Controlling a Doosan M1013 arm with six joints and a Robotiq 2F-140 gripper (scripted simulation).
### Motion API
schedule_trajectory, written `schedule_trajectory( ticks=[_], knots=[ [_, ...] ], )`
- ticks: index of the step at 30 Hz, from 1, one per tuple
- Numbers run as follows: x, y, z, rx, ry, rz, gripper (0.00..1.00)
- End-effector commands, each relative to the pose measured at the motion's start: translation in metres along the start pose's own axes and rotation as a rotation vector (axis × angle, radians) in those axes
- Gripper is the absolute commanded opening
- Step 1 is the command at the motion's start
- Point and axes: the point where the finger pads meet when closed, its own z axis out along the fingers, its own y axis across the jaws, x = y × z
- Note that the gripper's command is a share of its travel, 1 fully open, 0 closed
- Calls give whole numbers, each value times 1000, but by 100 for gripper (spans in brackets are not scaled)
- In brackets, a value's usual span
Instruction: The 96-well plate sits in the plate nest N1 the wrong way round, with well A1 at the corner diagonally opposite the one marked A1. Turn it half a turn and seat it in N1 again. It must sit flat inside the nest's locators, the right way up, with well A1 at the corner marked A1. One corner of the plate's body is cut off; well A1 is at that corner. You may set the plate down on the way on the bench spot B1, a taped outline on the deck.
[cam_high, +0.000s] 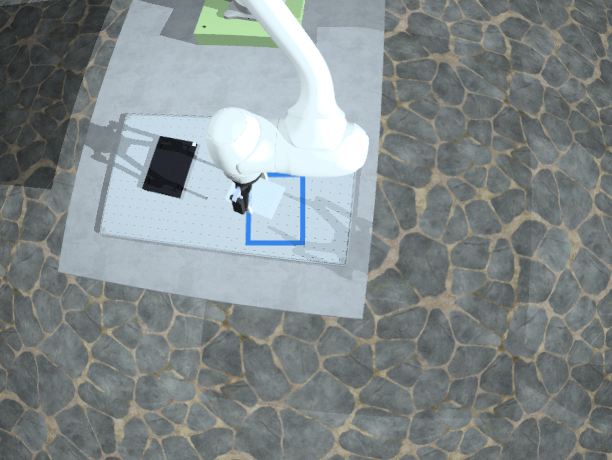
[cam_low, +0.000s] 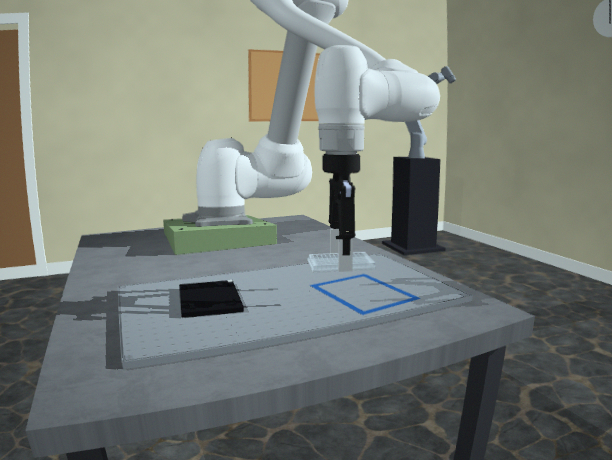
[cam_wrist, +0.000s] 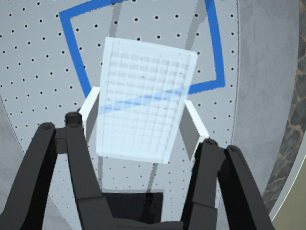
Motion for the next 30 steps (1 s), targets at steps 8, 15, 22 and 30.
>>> schedule_trajectory(
  ticks=[8, 15, 22, 30],
  knots=[
    [-35, 1, -2, -2, -3, 354, 0],
    [-52, 1, -2, -2, -3, 447, 0],
    [-75, 1, -3, -2, -3, 447, 0],
    [-95, 2, -4, -2, -3, 447, 0]
  ],
)
